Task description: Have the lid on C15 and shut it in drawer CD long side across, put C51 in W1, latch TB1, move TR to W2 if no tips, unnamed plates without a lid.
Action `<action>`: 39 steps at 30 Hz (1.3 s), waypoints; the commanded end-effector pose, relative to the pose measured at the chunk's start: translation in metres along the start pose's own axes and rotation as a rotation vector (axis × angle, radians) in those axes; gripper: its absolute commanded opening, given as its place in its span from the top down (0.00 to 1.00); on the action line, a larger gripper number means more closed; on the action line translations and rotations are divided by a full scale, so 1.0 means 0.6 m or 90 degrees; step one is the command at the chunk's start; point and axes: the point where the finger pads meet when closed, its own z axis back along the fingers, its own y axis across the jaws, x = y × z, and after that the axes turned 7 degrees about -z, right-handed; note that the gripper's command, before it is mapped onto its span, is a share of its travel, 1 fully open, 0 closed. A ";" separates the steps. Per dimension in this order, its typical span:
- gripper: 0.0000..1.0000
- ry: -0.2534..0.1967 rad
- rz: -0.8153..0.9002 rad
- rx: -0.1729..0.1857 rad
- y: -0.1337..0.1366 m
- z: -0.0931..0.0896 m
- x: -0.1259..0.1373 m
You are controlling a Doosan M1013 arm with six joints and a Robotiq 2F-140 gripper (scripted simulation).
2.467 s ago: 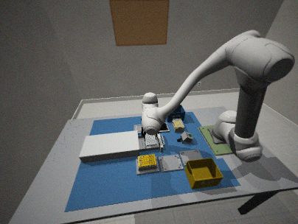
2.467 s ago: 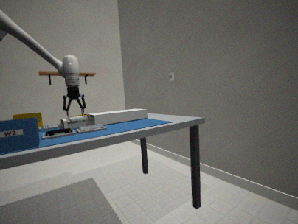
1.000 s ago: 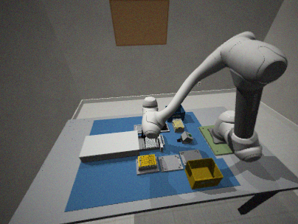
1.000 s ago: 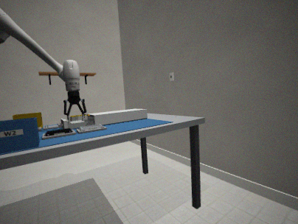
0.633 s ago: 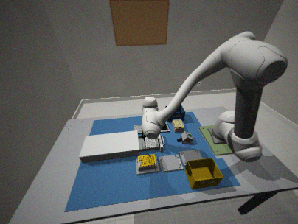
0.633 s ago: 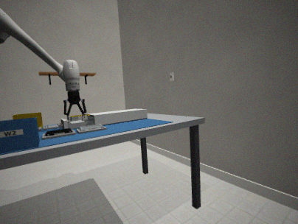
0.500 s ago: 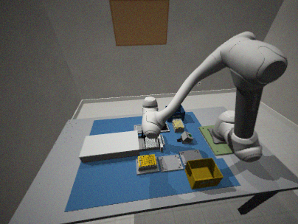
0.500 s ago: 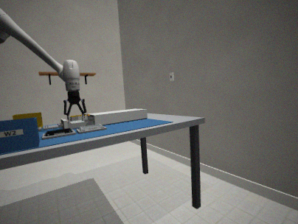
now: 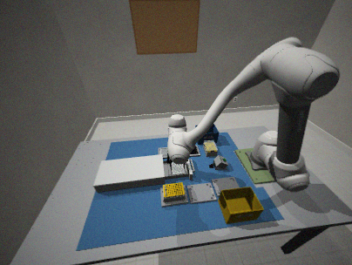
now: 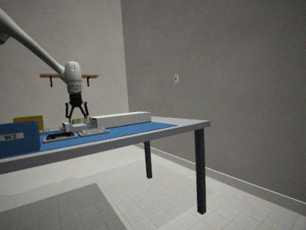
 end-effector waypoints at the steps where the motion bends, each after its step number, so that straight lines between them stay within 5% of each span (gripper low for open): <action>1: 1.00 0.000 0.000 0.000 0.000 0.000 0.000; 39: 1.00 0.000 0.000 0.000 0.000 -0.018 0.000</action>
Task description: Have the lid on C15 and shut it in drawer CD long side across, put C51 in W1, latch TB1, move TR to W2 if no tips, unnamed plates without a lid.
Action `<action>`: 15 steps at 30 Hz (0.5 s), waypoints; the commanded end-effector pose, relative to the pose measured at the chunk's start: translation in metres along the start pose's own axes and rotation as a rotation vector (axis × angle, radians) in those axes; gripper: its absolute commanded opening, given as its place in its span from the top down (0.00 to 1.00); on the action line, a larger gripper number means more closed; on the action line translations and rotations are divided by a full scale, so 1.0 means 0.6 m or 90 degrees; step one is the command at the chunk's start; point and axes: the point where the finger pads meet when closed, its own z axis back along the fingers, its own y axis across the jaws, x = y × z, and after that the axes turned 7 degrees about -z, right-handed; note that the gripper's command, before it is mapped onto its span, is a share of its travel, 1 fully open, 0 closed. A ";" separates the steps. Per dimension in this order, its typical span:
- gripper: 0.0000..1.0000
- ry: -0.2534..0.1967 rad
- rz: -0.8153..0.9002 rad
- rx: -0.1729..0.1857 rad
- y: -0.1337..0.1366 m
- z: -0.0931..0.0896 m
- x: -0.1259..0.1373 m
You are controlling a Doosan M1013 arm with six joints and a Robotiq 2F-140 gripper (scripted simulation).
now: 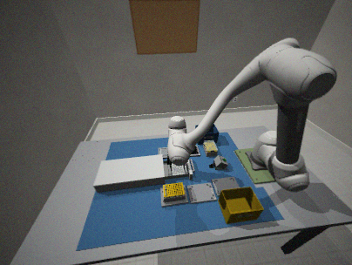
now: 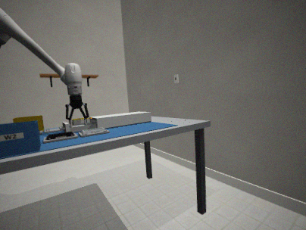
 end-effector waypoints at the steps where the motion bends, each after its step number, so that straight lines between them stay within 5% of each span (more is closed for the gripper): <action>1: 1.00 0.000 0.000 0.000 0.000 -0.001 0.000; 15: 1.00 0.000 0.000 0.000 0.000 -0.008 0.000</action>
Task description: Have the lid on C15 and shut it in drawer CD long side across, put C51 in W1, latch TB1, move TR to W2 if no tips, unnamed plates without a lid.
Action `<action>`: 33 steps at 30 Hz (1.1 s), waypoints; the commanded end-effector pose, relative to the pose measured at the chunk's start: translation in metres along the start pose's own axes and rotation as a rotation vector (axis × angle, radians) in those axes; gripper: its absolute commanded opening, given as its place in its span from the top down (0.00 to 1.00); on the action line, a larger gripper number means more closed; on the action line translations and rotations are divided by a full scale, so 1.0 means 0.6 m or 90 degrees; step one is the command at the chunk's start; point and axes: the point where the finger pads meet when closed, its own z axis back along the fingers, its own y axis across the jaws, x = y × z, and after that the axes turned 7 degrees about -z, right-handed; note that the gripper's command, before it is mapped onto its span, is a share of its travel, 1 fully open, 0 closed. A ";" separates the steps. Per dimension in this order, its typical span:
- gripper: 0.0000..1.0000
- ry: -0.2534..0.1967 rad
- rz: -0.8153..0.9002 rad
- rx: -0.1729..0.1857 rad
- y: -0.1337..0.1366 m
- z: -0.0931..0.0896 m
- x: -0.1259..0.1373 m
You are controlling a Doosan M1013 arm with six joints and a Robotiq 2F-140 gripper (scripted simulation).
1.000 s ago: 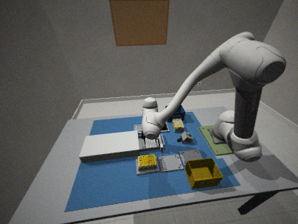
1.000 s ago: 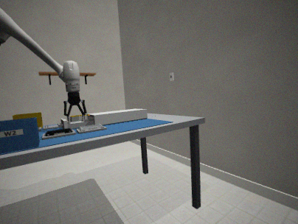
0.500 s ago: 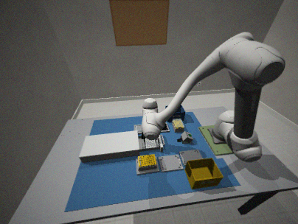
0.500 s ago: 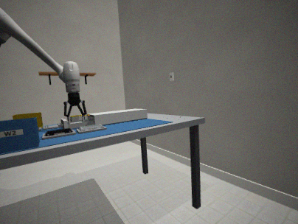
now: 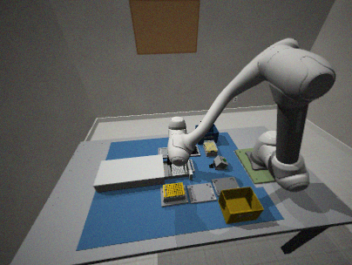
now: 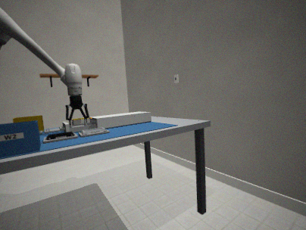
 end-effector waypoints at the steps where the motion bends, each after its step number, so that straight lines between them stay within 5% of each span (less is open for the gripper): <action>1: 1.00 0.000 0.000 0.000 0.000 -0.001 0.000; 33: 1.00 0.000 0.000 0.000 0.008 -0.001 -0.001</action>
